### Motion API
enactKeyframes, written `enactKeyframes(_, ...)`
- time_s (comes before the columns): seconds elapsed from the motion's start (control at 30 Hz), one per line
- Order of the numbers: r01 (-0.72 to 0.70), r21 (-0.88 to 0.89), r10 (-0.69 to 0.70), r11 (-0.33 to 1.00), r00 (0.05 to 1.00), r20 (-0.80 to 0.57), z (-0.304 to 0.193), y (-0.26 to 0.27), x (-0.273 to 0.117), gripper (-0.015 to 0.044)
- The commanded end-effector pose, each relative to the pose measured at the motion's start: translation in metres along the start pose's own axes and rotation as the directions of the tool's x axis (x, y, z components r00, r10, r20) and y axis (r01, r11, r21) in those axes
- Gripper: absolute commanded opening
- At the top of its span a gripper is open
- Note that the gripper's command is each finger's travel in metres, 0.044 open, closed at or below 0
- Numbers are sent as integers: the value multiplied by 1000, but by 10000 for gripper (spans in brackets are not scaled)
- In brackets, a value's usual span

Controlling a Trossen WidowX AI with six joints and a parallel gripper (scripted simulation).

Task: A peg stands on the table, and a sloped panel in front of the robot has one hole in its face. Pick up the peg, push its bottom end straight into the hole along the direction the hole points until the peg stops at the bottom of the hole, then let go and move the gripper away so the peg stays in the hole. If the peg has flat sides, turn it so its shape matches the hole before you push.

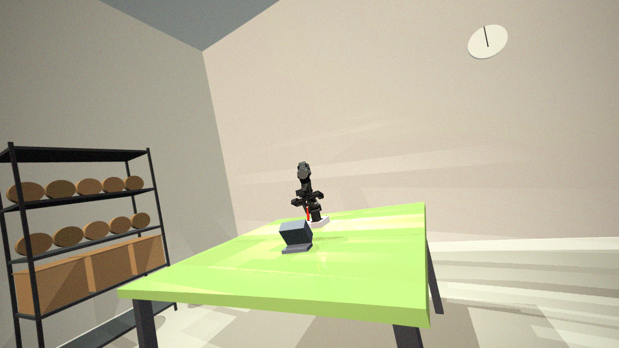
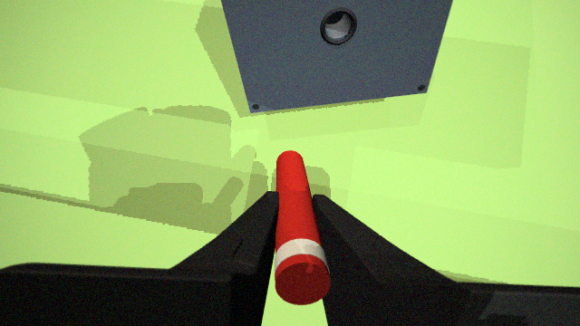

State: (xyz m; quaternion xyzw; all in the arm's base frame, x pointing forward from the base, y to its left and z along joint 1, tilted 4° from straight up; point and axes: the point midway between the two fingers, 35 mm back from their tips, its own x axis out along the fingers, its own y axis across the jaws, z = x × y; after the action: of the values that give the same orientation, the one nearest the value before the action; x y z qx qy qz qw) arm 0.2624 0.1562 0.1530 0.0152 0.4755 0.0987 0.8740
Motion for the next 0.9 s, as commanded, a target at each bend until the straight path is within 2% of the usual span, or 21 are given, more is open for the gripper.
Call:
enactKeyframes(0.0,1,-16,-1,1000,1000,22,-1,-3,0,0)
enactKeyframes(0.87,-7,-92,22,996,986,164,1,-13,-7,0)
